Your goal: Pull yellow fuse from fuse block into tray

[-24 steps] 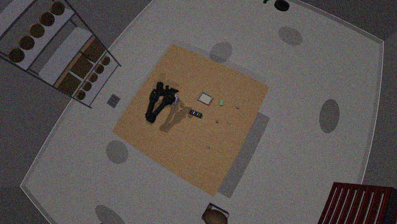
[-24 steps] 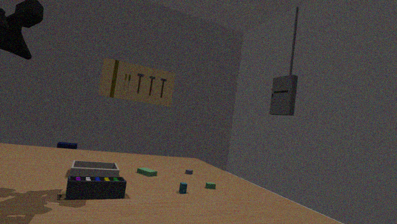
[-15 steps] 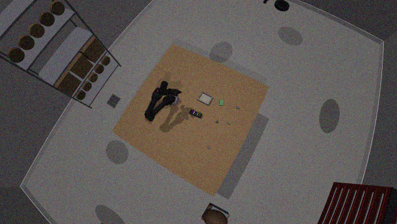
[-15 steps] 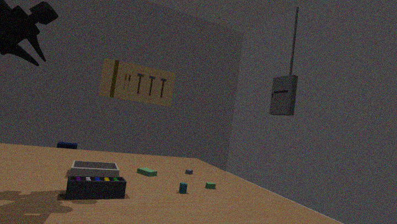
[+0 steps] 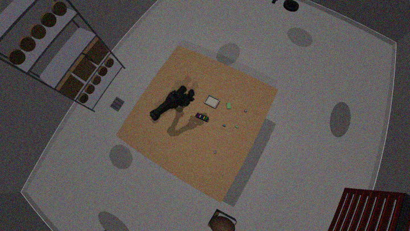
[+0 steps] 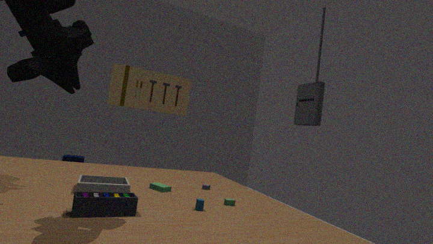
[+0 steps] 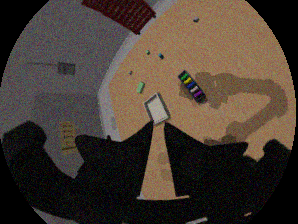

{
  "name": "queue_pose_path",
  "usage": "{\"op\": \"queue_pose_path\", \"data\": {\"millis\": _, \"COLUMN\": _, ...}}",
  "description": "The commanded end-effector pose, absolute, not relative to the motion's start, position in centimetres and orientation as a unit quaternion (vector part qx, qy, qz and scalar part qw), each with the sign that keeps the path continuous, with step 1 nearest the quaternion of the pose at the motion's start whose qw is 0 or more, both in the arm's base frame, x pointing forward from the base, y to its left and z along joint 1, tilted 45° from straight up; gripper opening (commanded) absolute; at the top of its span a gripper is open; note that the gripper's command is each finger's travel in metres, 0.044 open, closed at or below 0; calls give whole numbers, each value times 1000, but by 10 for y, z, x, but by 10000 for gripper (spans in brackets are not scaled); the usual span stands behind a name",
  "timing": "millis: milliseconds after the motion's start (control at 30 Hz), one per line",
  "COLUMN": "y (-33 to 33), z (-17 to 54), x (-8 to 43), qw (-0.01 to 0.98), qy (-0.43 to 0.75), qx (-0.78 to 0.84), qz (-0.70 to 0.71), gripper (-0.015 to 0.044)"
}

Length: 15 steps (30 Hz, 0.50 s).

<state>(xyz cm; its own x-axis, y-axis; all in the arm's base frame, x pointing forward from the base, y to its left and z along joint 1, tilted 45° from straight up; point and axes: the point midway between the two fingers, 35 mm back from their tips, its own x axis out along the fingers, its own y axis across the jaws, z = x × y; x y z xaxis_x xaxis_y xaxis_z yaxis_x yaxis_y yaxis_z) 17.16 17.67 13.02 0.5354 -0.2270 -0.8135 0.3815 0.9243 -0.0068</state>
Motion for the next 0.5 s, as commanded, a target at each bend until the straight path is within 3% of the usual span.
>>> {"op": "queue_pose_path", "data": {"millis": 0, "y": 163, "z": 116, "x": 204, "qw": 849, "qy": 495, "qx": -129, "qz": -133, "gripper": 74}}
{"op": "queue_pose_path", "data": {"millis": 300, "y": 126, "z": 88, "x": 254, "qw": 677, "qy": 579, "qx": -454, "qz": -9, "gripper": 74}}
{"op": "queue_pose_path", "data": {"millis": 467, "y": 109, "z": 77, "x": 269, "qw": 585, "qy": 603, "qx": -539, "qz": 52, "gripper": 74}}
